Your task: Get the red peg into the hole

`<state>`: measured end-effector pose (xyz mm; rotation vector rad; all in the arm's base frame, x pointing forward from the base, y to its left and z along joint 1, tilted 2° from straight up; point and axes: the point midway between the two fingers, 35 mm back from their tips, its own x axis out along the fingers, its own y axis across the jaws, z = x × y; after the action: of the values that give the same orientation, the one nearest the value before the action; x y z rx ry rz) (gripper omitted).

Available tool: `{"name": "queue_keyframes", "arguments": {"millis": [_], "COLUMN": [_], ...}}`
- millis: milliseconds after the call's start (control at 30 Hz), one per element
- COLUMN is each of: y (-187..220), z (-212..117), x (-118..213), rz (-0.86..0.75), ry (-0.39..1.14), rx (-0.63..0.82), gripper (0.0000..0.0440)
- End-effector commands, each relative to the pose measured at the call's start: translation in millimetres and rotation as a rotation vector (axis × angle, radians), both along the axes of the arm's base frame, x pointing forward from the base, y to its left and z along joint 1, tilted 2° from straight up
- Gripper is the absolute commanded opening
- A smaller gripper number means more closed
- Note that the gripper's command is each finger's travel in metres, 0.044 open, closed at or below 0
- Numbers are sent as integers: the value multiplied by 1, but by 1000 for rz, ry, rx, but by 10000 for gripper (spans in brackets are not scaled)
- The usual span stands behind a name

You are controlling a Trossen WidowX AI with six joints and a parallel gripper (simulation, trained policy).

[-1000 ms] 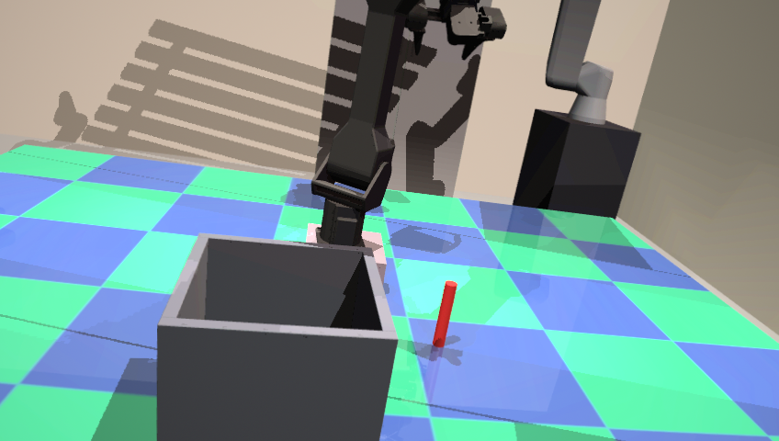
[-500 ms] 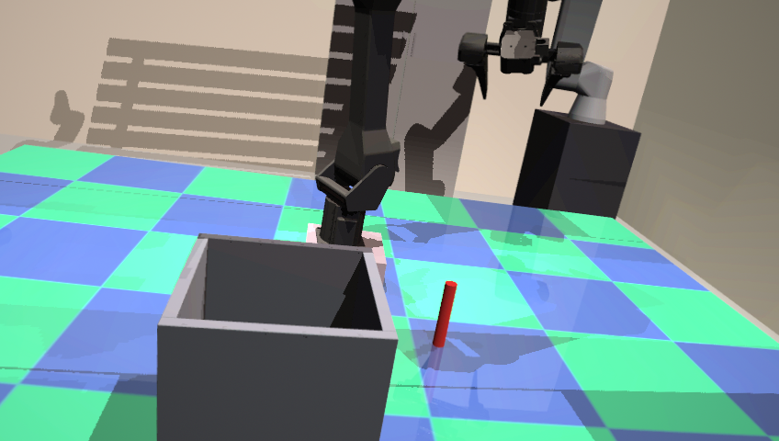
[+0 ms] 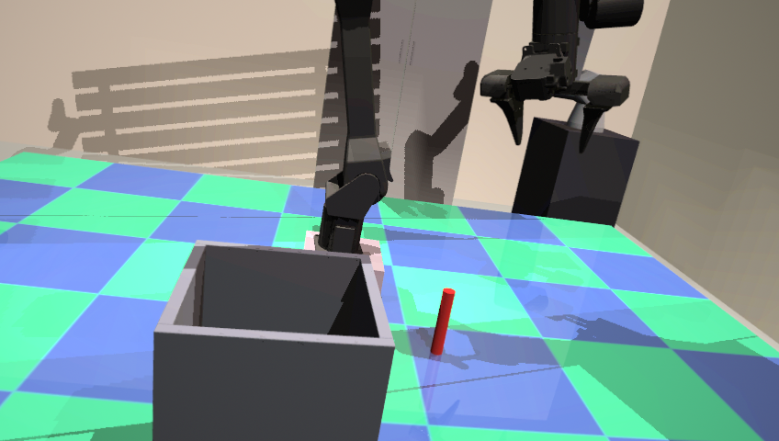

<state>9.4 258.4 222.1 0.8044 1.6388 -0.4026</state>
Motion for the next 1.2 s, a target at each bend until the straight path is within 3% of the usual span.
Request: {"name": "queue_keyframes", "arguments": {"millis": [0, 500, 1167], "y": [-14, -76, -128], "z": [-4, -20, -71], "x": [37, 120, 147], "rz": [-83, -271, -374], "ry": [-40, -87, 40], "rx": [-22, -142, -301], "gripper": [428, 440, 440]}}
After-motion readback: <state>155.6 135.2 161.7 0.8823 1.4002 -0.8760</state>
